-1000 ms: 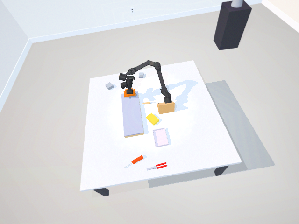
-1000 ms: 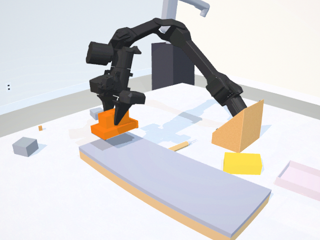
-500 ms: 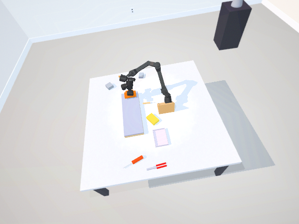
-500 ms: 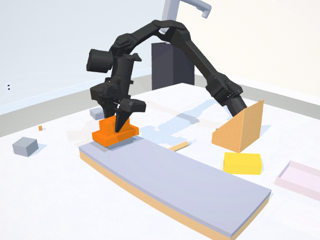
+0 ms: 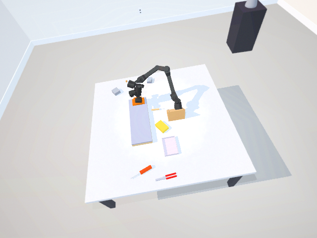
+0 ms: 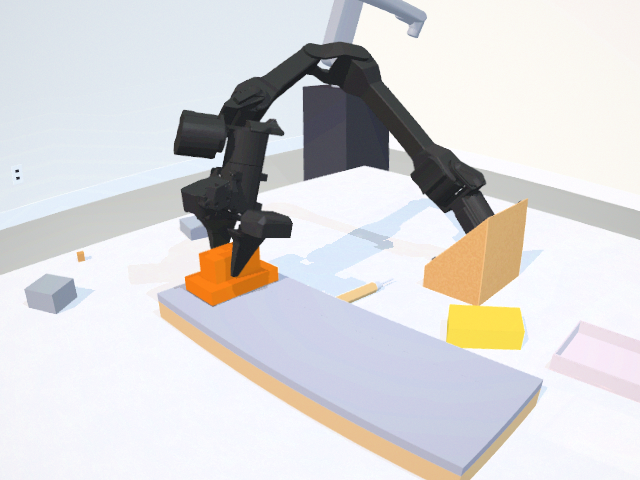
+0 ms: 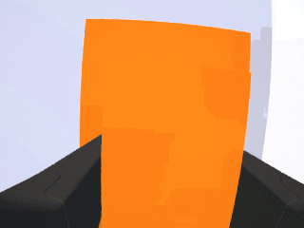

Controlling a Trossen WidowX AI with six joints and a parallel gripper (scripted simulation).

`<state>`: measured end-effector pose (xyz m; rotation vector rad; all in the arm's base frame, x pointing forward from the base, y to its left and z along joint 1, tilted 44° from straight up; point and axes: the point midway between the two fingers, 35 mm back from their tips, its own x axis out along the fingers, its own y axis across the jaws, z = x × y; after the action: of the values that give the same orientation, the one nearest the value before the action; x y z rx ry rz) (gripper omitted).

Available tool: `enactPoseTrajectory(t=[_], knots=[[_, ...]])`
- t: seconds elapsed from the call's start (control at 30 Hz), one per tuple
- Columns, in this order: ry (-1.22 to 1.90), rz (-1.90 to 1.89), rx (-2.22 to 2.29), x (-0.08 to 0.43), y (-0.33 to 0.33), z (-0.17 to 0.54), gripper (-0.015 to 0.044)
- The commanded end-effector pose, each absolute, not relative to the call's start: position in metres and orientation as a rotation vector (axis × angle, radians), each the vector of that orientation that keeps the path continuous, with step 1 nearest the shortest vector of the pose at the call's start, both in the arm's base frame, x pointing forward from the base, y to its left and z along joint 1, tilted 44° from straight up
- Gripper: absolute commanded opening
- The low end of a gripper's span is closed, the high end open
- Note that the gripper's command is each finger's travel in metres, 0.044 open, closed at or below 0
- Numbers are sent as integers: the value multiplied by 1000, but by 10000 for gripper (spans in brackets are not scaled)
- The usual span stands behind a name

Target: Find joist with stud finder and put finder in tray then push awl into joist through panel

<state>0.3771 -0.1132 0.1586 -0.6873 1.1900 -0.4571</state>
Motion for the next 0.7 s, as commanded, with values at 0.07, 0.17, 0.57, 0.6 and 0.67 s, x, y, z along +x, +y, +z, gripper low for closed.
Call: enactPoseTrajectory(t=[0.07,0.17,0.57,0.6,0.67], knots=[[1188,-450,-690,377,-109,153,0],[1188,-449,-690,377,-105,149,0],[1189,-448,-689,376,-86,131,0],[1189,-448,-689,376,-85,129,0],[1189,-448,-688,375,-82,126,0]])
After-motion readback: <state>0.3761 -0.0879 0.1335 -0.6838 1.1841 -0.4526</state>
